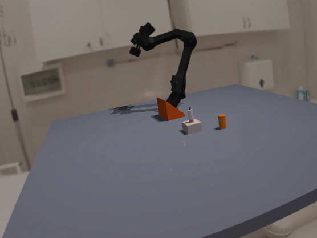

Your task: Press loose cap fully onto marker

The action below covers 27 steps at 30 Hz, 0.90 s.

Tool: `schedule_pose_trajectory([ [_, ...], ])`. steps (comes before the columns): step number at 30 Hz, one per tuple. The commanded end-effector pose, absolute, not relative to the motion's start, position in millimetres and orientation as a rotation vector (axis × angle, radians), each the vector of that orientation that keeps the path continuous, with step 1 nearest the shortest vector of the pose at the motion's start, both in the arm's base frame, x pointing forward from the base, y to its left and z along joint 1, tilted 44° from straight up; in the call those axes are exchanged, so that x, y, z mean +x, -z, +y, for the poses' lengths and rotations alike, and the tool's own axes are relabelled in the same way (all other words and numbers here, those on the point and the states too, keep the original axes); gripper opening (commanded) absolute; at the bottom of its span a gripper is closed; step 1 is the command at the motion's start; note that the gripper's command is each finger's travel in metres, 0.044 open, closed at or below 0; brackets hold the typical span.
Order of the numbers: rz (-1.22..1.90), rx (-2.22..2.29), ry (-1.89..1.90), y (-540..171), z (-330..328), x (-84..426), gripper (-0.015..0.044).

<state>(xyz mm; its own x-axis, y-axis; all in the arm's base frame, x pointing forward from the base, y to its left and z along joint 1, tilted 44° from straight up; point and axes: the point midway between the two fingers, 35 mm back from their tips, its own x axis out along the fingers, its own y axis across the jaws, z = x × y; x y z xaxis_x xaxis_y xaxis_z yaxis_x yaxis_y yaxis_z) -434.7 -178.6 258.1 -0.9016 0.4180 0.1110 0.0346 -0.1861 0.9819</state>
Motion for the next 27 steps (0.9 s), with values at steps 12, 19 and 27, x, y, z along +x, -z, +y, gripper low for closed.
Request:
schedule_pose_trajectory([
  [12,1.616,0.053,-2.670,-239.8,-299.1,-384.3,0.0245],
  [19,1.329,-0.347,-3.071,-217.7,-385.1,-317.1,0.0245],
  [27,0.909,-0.715,-3.456,-195.3,-445.7,-225.2,0.0245],
])
